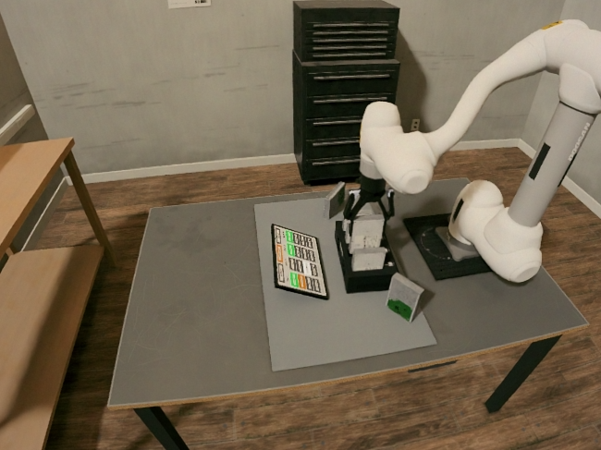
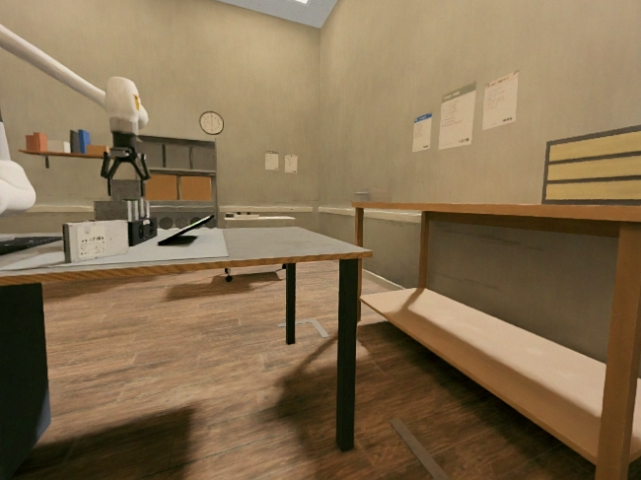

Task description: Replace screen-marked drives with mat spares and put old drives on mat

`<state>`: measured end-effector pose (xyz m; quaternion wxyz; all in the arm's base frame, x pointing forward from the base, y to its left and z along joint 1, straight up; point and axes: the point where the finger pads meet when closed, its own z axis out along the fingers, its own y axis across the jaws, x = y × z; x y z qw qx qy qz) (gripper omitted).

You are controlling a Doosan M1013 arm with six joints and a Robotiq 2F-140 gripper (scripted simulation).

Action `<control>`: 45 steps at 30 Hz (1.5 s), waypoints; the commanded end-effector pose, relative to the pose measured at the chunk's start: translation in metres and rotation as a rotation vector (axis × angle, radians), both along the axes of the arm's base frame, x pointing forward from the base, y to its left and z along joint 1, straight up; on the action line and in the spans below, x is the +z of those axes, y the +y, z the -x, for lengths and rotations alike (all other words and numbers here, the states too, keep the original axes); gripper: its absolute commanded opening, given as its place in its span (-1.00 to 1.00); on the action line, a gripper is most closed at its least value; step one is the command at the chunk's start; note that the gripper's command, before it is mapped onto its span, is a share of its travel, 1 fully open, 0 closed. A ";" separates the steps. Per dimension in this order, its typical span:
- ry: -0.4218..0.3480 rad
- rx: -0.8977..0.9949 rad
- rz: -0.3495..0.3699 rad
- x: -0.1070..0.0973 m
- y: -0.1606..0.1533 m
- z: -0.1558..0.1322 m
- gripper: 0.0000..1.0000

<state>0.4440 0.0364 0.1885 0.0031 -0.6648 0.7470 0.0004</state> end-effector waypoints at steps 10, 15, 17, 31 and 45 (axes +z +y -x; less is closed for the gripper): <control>-0.001 0.000 0.000 0.032 0.000 0.000 -0.80; -0.001 0.000 0.000 0.047 0.000 0.000 -0.80; -0.001 0.000 0.000 0.053 0.000 0.000 -0.80; -0.001 0.000 0.000 0.078 0.000 0.000 -0.80; -0.001 0.000 0.000 0.087 0.000 0.000 -0.80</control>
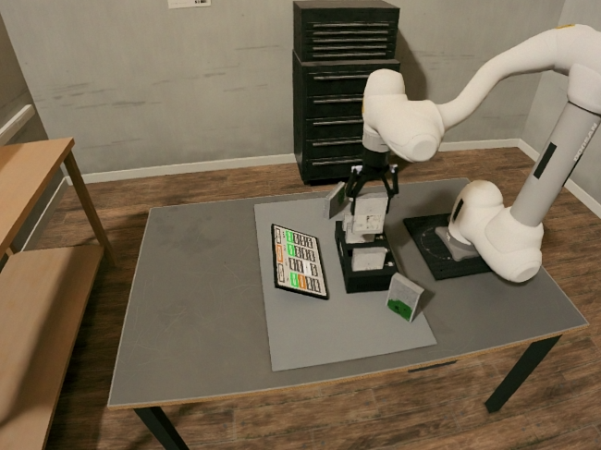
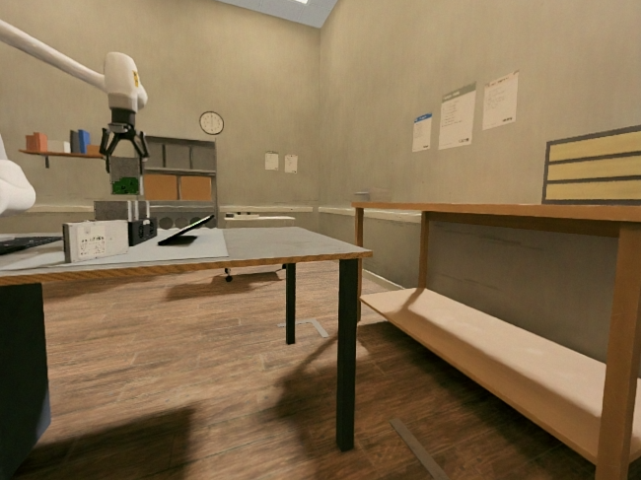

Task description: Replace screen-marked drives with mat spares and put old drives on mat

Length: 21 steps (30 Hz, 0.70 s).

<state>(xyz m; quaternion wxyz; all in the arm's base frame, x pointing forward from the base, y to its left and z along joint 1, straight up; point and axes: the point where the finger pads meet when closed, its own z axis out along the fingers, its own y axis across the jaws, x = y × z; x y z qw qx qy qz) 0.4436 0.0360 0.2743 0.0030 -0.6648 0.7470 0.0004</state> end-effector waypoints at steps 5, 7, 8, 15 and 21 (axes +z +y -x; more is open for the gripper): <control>-0.001 0.000 0.000 0.001 0.000 0.000 -0.80; -0.001 0.000 0.000 0.001 0.000 0.000 -0.80; -0.001 0.000 0.000 0.001 0.000 0.000 -0.80; -0.001 0.000 0.000 0.002 0.002 -0.003 -0.80; -0.001 0.000 0.000 0.004 0.013 -0.015 -0.80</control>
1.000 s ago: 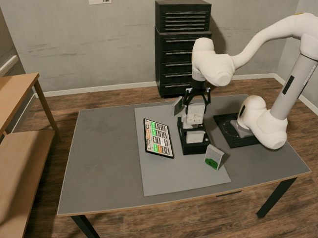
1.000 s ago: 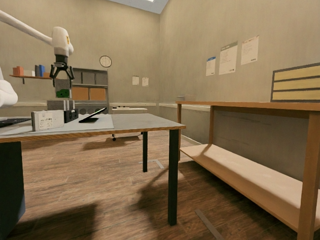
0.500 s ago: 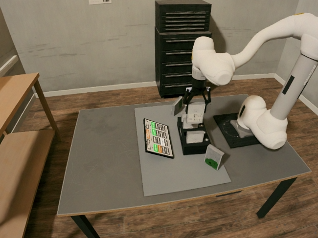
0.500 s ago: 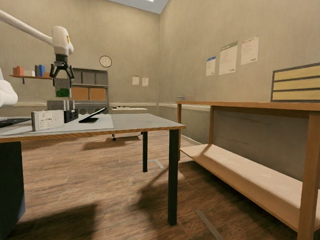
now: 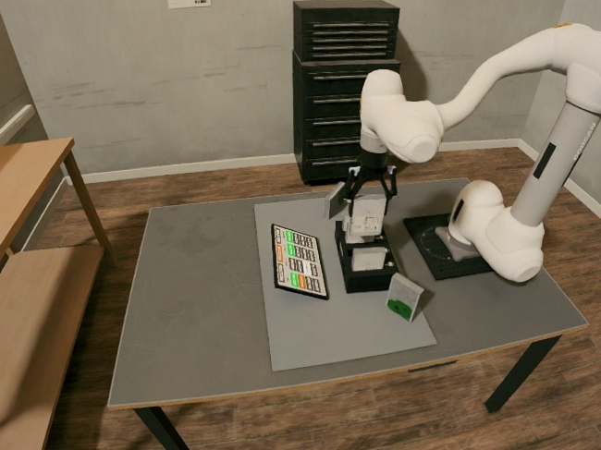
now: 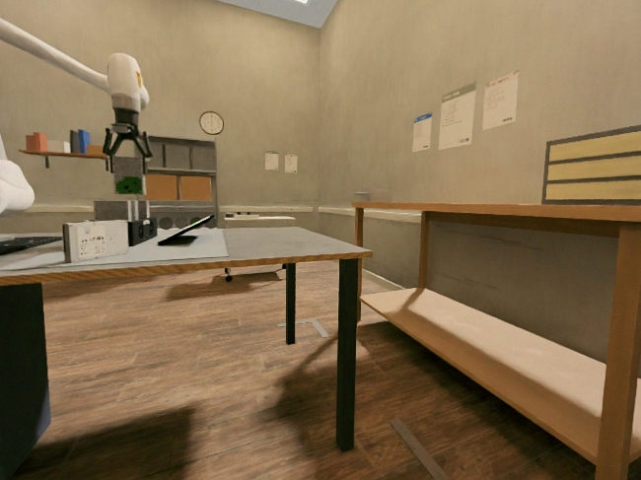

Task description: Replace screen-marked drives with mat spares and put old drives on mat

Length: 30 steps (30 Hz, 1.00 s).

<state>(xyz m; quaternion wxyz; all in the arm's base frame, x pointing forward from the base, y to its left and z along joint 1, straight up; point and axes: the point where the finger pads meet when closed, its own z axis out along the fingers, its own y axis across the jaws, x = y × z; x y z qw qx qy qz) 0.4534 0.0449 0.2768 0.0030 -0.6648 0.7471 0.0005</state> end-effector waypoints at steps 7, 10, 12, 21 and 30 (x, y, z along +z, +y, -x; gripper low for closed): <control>-0.001 0.000 0.000 0.004 0.026 -0.027 -0.80; -0.001 0.000 0.000 0.005 0.036 -0.035 -0.80; -0.001 0.000 0.000 0.005 0.047 -0.045 -0.80; -0.001 -0.001 0.000 0.006 0.106 -0.085 -0.80; -0.001 -0.001 0.000 0.003 0.149 -0.108 -0.80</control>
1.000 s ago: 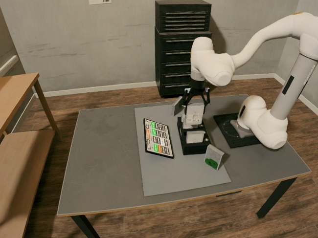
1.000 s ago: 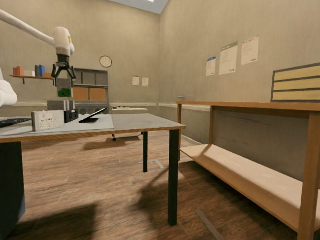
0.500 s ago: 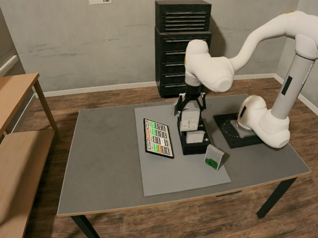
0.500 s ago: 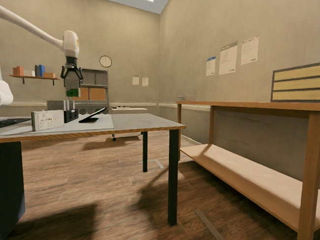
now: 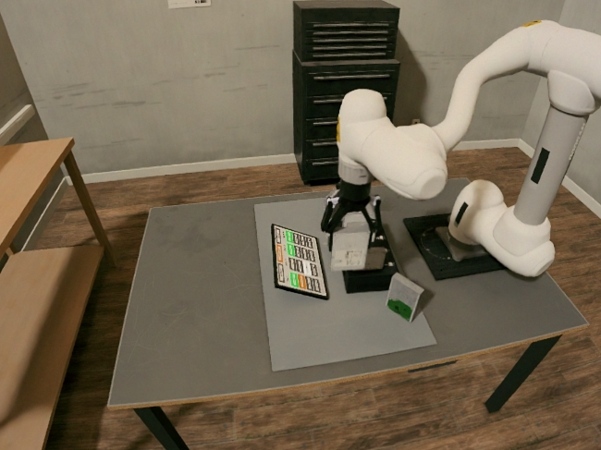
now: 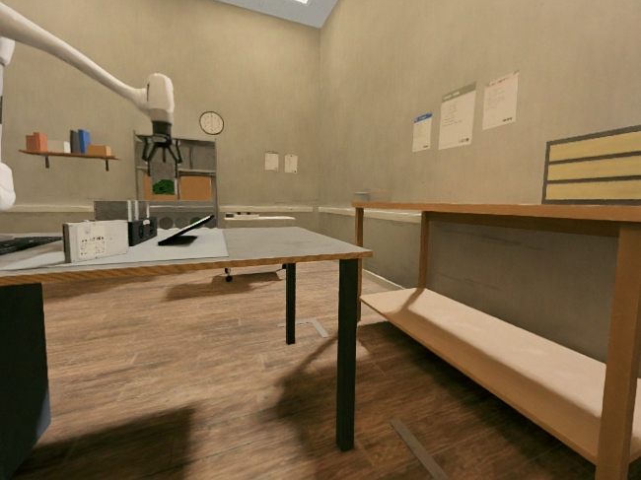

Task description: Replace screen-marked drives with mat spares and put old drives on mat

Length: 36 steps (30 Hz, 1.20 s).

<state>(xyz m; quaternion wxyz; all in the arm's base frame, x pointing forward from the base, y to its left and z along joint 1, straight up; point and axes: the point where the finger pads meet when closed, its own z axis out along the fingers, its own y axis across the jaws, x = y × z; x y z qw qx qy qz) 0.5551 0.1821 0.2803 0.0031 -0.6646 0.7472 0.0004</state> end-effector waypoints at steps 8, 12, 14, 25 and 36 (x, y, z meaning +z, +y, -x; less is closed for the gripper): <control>-0.001 0.000 0.000 -0.002 0.042 -0.019 -0.80; -0.001 0.000 0.000 -0.003 0.045 -0.020 -0.80; -0.001 0.000 0.000 -0.003 0.047 -0.021 -0.80; -0.001 0.000 0.000 -0.004 0.048 -0.022 -0.80; -0.001 0.000 0.000 -0.010 0.048 -0.022 -0.80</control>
